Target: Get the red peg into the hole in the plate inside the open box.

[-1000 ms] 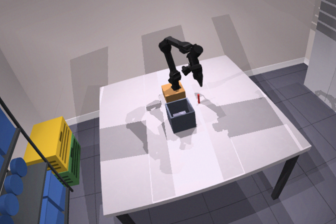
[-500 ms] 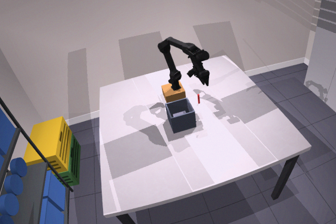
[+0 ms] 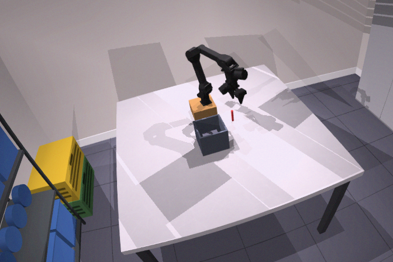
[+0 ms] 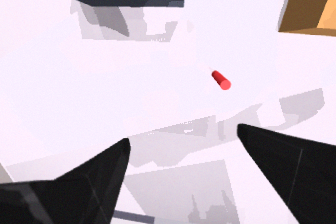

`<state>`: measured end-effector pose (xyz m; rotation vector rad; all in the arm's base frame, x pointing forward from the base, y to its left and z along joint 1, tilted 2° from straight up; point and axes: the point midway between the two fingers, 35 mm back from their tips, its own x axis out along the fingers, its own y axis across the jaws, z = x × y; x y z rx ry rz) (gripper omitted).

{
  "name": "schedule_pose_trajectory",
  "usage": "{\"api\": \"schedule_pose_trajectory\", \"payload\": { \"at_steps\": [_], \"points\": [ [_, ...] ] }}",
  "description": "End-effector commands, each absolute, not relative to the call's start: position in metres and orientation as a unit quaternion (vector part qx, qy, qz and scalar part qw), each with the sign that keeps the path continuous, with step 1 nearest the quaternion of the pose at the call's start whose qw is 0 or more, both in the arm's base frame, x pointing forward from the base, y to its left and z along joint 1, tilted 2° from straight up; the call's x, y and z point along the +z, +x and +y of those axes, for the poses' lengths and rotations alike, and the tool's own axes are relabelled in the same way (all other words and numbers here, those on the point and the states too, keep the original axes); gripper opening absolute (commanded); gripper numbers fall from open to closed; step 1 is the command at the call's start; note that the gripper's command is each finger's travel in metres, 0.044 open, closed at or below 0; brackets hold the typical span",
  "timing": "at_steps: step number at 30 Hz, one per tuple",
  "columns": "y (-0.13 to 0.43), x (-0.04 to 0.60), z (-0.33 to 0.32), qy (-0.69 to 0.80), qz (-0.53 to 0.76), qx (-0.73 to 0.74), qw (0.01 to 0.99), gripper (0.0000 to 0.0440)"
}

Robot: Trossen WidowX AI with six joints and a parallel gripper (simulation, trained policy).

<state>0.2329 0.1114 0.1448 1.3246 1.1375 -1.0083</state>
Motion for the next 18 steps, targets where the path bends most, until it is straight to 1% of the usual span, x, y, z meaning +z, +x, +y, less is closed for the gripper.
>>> {"api": "schedule_pose_trajectory", "payload": {
  "at_steps": [1,18],
  "points": [
    [0.216,0.126,0.111,0.515,0.512,-0.442,0.527,0.044],
    [0.182,0.074,0.101,0.416,0.575,-0.475,0.521,0.0435]
  ]
}}
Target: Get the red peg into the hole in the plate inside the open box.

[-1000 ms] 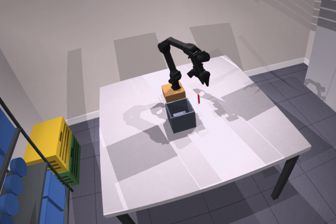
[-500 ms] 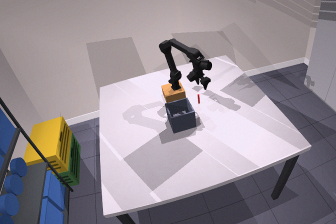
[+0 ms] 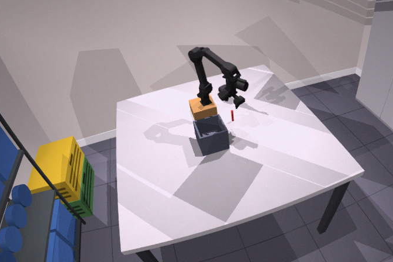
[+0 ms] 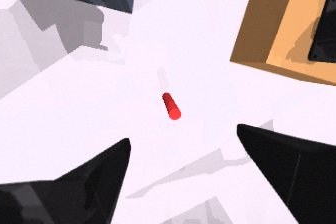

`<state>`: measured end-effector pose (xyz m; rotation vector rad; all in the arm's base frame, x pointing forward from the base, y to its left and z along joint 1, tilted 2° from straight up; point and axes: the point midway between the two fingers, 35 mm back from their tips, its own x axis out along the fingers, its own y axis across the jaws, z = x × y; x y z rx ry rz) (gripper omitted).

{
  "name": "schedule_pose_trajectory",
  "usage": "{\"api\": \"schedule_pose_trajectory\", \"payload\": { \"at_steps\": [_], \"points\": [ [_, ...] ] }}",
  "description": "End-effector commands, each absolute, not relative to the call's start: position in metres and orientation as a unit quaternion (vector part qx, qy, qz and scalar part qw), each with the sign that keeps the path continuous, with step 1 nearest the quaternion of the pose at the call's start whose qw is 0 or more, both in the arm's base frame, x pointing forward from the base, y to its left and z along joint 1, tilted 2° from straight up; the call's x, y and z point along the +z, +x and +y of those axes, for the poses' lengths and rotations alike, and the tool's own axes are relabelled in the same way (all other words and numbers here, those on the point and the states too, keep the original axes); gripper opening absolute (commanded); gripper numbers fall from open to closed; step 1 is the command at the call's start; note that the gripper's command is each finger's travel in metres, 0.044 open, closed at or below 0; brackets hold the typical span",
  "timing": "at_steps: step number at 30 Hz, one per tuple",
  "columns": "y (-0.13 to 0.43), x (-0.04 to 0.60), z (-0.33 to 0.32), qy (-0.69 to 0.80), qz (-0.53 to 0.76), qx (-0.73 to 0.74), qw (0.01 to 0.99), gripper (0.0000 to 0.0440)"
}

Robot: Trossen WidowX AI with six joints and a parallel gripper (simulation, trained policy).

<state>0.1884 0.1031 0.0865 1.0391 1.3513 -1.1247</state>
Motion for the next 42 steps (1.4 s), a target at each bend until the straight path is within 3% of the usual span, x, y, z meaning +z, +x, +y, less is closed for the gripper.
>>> {"api": "schedule_pose_trajectory", "payload": {
  "at_steps": [1,24,39,42],
  "points": [
    [0.181,0.071,0.1,0.413,0.576,-0.476,0.521,0.0435],
    [0.177,0.004,0.087,0.412,0.556,-0.491,0.529,0.0386],
    [0.189,-0.019,0.1,0.41,0.573,-0.462,0.538,0.0027],
    [0.19,-0.021,0.103,0.408,0.579,-0.453,0.541,0.0]
  ]
}}
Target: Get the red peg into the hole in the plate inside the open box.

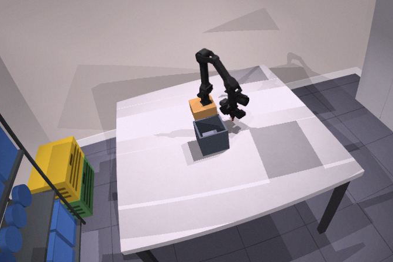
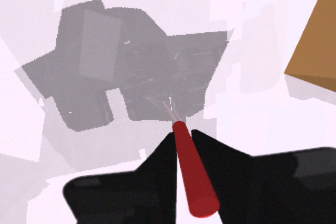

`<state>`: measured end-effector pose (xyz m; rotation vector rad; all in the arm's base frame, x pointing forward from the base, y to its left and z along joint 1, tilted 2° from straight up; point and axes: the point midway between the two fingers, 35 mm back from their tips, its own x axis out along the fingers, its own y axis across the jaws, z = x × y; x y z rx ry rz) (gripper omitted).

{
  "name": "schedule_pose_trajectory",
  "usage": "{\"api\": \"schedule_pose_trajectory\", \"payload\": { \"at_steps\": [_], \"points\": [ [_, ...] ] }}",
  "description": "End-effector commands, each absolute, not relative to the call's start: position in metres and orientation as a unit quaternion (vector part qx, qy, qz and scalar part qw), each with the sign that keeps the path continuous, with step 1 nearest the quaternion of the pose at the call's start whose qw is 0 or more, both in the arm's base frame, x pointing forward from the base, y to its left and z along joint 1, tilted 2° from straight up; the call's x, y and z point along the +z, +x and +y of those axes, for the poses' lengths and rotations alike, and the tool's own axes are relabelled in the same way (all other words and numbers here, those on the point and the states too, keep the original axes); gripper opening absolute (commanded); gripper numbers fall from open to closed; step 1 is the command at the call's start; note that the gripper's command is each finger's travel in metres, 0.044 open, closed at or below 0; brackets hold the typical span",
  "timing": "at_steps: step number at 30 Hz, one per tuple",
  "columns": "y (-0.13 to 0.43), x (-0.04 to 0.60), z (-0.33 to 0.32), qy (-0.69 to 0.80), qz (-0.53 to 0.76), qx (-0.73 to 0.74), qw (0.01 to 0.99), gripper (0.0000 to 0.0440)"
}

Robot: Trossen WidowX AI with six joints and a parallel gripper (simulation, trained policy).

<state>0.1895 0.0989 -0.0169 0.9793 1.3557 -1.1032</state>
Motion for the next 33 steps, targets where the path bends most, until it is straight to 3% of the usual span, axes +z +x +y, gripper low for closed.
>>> {"api": "schedule_pose_trajectory", "payload": {
  "at_steps": [1,33],
  "points": [
    [0.192,-0.019,0.102,0.412,0.577,-0.451,0.542,0.0001],
    [0.244,0.082,0.094,0.515,0.503,-0.377,0.583,0.0]
  ]
}}
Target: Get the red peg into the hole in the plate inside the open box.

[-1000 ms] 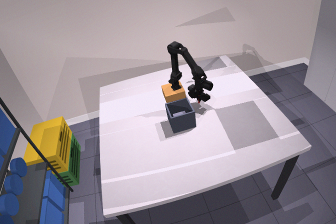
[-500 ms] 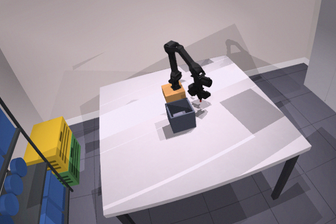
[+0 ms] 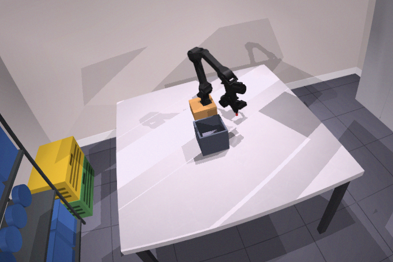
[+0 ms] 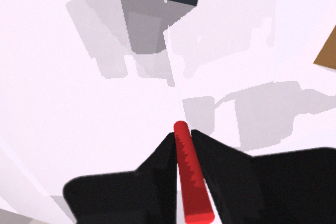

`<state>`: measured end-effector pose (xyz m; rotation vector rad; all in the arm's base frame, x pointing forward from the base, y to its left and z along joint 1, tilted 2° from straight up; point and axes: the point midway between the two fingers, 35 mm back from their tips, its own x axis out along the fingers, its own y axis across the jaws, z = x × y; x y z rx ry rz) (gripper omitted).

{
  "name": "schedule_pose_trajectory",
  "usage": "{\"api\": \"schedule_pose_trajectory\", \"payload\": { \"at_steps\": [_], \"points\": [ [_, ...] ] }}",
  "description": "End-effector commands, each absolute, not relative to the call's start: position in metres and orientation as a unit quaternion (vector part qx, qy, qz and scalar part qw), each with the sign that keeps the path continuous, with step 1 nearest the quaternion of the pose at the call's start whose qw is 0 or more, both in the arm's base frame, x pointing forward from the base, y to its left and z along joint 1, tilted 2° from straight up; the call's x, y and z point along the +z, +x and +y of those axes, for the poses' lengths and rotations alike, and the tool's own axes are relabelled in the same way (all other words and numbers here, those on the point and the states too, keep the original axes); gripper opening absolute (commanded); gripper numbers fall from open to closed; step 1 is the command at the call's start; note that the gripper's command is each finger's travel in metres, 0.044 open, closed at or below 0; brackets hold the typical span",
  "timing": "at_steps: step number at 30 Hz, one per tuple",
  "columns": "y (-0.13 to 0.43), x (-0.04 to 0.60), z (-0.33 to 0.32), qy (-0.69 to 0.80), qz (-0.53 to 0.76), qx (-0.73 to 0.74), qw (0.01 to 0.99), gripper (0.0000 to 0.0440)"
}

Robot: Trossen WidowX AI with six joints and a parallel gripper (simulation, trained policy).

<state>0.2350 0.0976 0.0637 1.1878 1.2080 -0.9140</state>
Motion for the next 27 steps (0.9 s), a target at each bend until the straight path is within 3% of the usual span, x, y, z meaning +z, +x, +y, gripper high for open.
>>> {"api": "schedule_pose_trajectory", "payload": {
  "at_steps": [1,27],
  "points": [
    [0.245,0.086,0.092,0.516,0.501,-0.375,0.585,0.0],
    [0.264,0.151,0.009,0.501,0.454,-0.403,0.617,0.0]
  ]
}}
